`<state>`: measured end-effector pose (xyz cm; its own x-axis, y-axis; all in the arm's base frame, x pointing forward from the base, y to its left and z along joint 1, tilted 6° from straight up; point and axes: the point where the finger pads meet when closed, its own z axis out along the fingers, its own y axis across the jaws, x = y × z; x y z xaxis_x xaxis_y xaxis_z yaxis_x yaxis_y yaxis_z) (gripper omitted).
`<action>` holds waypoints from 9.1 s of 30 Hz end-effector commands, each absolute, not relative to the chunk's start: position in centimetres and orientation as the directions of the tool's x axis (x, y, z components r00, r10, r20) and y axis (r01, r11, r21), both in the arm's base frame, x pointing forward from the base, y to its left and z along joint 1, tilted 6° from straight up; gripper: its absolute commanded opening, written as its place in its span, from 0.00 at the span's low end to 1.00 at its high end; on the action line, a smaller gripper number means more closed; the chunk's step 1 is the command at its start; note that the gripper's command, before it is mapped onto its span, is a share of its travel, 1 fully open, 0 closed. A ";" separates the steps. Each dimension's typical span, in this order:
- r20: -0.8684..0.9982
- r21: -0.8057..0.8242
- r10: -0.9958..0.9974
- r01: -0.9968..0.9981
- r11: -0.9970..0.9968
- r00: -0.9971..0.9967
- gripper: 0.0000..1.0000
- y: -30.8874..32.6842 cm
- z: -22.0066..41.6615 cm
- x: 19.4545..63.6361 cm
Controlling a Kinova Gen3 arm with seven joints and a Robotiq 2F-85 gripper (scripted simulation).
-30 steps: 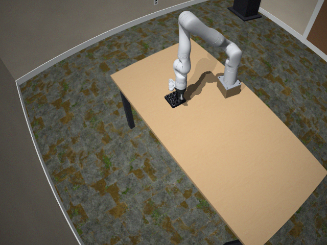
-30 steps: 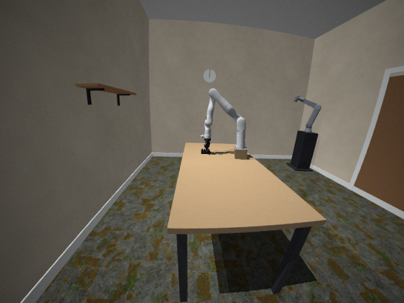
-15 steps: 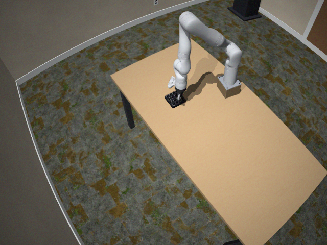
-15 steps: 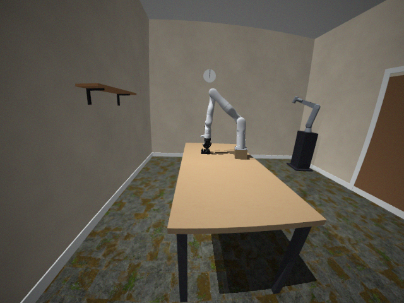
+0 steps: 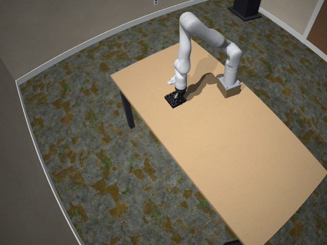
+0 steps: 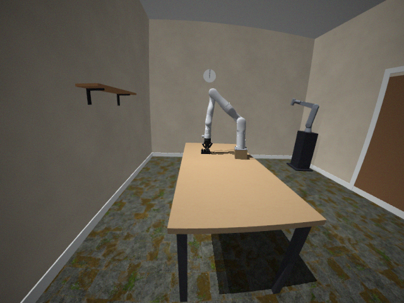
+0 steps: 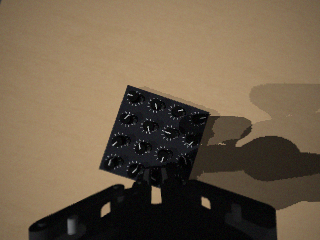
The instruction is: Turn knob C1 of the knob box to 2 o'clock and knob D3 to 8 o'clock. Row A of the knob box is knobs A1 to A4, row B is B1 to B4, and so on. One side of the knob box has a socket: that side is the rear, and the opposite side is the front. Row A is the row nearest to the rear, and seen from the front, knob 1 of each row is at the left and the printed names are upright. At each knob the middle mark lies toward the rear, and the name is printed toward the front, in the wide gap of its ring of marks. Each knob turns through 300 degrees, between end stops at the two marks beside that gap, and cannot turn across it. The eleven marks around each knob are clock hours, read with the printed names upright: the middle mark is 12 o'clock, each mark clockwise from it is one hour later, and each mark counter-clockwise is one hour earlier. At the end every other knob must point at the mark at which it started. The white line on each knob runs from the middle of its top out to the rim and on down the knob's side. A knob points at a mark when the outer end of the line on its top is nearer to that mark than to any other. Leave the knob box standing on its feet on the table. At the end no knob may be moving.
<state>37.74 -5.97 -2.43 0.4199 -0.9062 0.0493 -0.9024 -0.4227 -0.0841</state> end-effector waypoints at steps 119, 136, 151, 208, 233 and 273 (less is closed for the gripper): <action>0.013 -0.096 -0.999 -0.995 -0.038 0.037 0.19 -5.8 1.3 37.4; 0.027 -0.072 -0.895 -0.892 -0.446 0.445 0.19 -5.3 1.5 36.7; 0.061 -0.034 -0.350 -0.348 -0.937 0.935 0.19 -5.1 2.2 36.4; 0.092 0.039 0.286 0.283 -0.958 0.954 0.19 -5.8 3.2 37.2; 0.090 0.038 0.286 0.284 -0.958 0.954 0.19 -5.8 2.4 37.3; 0.090 0.038 0.286 0.284 -0.958 0.954 0.19 -5.9 -1.0 37.6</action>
<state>37.63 -5.98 -0.95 0.9545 0.2841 0.0908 0.2817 -0.9587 0.0381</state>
